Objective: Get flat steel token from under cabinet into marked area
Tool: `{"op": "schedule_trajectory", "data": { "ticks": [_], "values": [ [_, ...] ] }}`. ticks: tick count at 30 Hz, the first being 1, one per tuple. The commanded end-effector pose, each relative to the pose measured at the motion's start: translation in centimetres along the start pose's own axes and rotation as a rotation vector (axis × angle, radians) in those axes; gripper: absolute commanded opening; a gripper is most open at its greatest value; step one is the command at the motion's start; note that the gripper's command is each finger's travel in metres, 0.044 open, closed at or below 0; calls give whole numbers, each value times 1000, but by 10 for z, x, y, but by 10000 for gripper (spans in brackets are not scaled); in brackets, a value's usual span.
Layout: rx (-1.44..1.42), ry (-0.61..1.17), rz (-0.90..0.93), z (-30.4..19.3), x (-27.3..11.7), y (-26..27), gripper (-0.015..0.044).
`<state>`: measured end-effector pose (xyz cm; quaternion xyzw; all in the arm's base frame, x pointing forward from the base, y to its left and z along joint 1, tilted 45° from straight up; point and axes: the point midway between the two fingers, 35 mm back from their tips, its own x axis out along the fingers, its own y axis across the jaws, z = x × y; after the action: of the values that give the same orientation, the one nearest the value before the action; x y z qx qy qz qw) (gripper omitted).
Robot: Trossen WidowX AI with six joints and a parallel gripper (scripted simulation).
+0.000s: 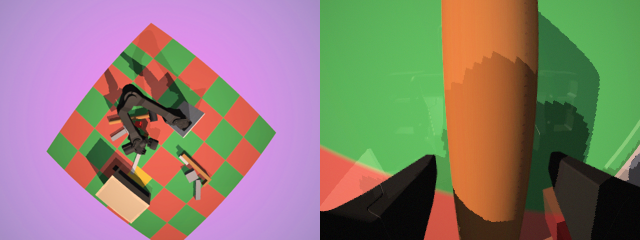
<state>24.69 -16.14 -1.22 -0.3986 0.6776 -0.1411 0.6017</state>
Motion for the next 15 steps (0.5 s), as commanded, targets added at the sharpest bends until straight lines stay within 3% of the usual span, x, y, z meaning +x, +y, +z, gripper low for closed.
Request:
{"op": "schedule_trajectory", "data": {
  "ticks": [1, 2, 6, 15],
  "values": [
    [-10, -1, 3, -2, 2, 2, 270],
    [-11, -1, 3, -3, 3, 3, 270],
    [0, -1, -2, 0, 1, 0, 165],
    [0, -1, -2, 0, 1, 0, 104]
  ]
}}
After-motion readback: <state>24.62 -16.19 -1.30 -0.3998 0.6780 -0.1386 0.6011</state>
